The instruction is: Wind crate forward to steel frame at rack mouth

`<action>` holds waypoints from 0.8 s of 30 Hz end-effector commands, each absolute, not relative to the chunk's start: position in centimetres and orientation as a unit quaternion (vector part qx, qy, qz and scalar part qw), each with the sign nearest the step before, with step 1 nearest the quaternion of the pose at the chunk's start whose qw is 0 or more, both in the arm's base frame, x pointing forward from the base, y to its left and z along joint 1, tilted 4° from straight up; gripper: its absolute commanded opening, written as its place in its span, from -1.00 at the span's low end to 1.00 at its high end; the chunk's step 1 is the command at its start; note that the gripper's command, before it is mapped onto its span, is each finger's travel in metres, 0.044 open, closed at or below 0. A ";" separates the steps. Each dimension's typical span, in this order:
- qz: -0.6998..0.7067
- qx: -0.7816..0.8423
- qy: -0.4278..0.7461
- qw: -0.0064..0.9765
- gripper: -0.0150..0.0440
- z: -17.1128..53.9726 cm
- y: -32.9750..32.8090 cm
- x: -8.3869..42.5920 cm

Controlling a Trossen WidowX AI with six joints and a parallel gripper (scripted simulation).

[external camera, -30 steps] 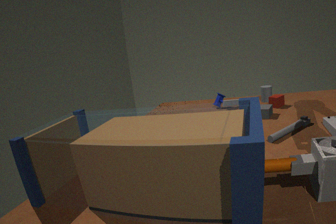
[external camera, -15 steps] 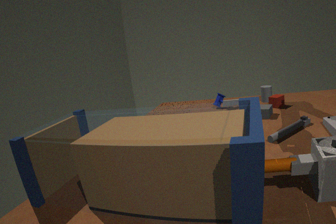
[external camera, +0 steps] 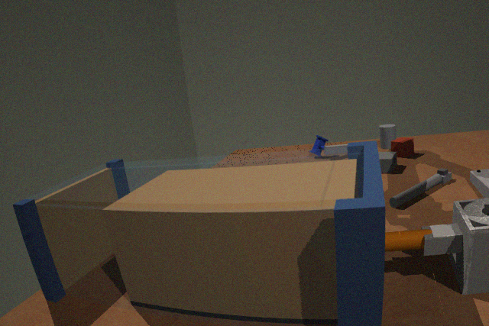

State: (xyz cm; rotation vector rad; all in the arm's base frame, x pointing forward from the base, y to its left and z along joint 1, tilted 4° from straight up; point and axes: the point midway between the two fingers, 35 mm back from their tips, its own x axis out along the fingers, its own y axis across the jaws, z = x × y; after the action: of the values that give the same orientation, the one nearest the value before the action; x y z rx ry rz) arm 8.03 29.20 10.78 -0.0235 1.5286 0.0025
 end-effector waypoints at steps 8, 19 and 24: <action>-0.010 -0.019 0.696 0.718 -0.49 10.7 27.2 7.5; -0.010 -0.020 0.696 0.718 -0.49 10.7 26.1 7.5; -0.011 -0.020 0.696 0.718 -0.49 10.7 25.6 7.5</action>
State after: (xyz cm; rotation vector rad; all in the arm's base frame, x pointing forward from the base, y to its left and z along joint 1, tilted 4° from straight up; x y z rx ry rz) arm 7.56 27.07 10.82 -0.0208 1.5318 0.0053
